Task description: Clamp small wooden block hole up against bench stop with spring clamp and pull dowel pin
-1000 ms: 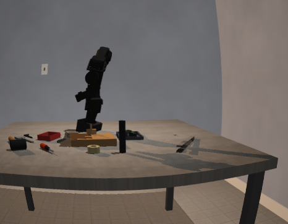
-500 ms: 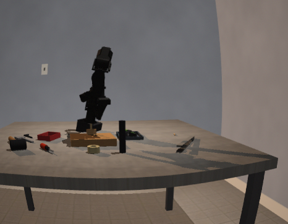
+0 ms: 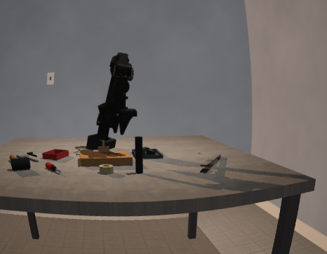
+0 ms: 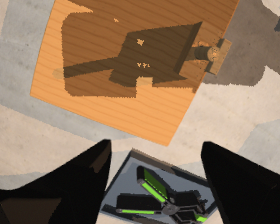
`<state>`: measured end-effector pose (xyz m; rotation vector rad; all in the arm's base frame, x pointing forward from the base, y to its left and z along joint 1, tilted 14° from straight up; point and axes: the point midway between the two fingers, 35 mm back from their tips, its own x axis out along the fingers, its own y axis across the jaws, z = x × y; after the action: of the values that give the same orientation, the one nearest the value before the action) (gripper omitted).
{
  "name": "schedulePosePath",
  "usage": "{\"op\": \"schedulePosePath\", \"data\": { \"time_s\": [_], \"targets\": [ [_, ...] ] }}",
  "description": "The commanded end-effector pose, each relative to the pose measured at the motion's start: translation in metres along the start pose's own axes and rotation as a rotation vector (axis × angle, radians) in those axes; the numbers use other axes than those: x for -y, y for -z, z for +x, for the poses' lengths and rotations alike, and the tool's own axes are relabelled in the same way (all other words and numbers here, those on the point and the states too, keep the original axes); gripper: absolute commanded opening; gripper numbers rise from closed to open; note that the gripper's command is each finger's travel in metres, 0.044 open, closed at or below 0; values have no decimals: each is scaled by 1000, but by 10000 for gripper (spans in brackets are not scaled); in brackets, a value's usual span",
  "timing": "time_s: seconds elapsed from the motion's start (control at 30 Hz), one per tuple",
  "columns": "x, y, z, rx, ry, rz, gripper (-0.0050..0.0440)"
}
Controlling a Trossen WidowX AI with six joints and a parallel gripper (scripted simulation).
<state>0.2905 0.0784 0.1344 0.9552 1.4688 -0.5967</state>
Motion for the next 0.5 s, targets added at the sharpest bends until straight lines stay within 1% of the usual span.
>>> {"op": "schedulePosePath", "data": {
  "time_s": [0.0, 0.27, 0.33, 0.47],
  "targets": [
    [-2, 9, -7, 10, -11, -72, 290],
    [-4, 26, -11, 13, -10, -206, 370],
    [-4, 26, -11, 13, -10, -206, 370],
    [-5, 35, -13, 14, -10, -274, 410]
  ]
}}
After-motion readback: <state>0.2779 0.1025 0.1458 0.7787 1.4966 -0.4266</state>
